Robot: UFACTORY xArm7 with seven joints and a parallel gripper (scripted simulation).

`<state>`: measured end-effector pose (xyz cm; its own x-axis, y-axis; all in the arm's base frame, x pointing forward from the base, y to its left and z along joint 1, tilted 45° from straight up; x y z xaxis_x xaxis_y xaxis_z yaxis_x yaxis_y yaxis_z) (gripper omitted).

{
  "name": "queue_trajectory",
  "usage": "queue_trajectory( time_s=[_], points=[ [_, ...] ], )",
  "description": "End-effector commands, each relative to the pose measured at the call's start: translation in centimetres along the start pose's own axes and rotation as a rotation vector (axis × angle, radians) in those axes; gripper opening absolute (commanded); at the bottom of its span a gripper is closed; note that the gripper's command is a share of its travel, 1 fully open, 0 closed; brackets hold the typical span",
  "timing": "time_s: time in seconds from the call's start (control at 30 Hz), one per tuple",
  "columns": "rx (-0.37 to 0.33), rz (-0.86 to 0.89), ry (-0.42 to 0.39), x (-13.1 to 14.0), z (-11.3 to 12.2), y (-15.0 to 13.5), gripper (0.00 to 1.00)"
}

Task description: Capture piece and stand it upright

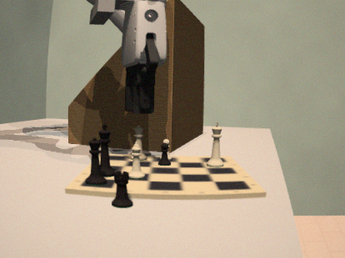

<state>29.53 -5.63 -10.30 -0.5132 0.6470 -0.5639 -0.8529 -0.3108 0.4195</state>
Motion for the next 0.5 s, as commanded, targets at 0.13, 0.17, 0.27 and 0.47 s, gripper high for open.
queue_trajectory(
  time_s=[0.13, 0.17, 0.27, 0.47],
  points=[
    [-0.004, 0.0, 0.0, 0.02, -0.79, -0.12, 0.43],
    [-0.004, 0.0, 0.0, 0.02, -0.87, -0.12, 0.43],
    [-0.004, 0.0, 0.0, 0.02, -1.07, -0.12, 0.43],
    [-0.004, 0.0, 0.0, 0.02, -1.21, -0.12, 0.43]
  ],
)
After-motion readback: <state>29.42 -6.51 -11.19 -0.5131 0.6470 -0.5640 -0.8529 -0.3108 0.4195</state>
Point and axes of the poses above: the point where the finger pads meet when closed, its own z axis back along the fingers, its own y axis across the jaws, x = y × z, the point moved 4 cm from there along z, back along the fingers, and after that the axes turned 1 degree about -z, right-handed, at the moved point
